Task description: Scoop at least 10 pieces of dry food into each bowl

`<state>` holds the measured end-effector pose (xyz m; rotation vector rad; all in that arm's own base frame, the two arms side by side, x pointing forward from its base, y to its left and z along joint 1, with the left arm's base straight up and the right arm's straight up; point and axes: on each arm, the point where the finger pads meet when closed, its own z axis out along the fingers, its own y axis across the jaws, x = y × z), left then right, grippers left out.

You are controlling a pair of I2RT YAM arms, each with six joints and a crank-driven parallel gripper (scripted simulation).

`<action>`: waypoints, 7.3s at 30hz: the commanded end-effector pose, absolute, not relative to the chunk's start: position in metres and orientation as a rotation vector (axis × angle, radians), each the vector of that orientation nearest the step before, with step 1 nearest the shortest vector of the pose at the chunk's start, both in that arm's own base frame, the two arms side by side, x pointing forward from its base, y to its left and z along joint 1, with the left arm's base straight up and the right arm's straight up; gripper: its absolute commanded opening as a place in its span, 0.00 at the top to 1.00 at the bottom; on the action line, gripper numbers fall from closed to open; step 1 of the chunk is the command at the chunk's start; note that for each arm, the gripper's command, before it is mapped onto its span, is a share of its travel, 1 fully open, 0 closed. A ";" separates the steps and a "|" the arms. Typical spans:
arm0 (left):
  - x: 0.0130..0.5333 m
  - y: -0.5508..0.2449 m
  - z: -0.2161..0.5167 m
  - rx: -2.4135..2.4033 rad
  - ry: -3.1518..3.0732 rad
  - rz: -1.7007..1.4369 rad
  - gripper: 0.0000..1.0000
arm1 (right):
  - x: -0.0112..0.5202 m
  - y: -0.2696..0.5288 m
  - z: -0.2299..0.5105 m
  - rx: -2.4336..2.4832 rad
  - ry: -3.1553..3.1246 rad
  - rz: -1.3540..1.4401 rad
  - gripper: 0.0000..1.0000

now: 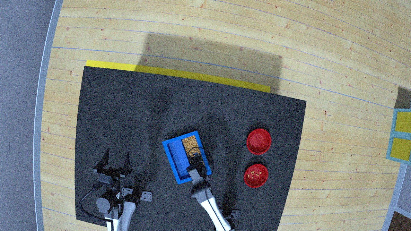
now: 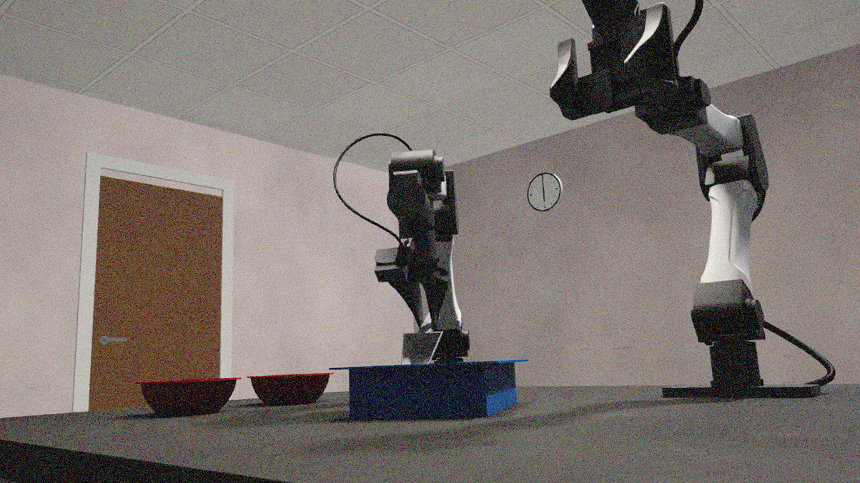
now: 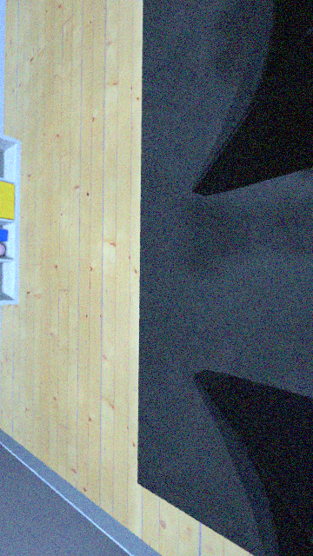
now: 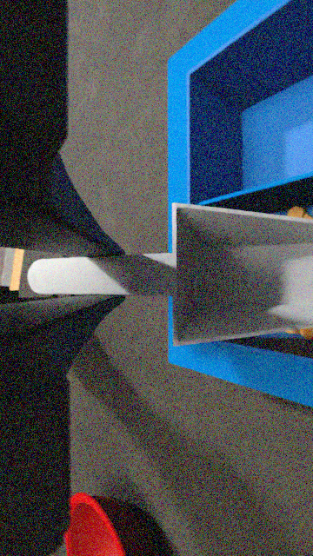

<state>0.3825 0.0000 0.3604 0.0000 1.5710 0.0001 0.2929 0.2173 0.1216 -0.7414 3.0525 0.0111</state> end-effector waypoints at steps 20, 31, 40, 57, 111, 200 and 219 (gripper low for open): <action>0.380 0.000 0.380 0.000 1.519 0.000 0.00 | 0.292 0.214 0.114 -0.733 3.036 0.018 1.00; 0.380 0.000 0.380 0.000 1.519 0.000 0.00 | 0.295 0.215 0.105 -0.741 3.031 0.020 1.00; 0.380 0.000 0.380 0.000 1.519 0.000 0.00 | 0.299 0.218 0.105 -0.742 3.042 0.014 1.00; 0.380 0.000 0.380 0.000 1.519 0.000 0.00 | 0.314 0.224 0.097 -0.737 3.043 0.013 1.00; 0.407 -0.045 0.302 -0.008 1.618 -0.378 0.73 | 0.327 0.236 0.121 -0.715 2.953 0.057 1.00; 0.258 -0.180 0.066 -0.479 2.175 -1.775 0.73 | 0.327 0.236 0.121 -0.715 2.953 0.057 1.00; 0.267 -0.200 0.062 -0.466 2.167 -1.778 0.73 | 0.327 0.236 0.121 -0.715 2.953 0.057 1.00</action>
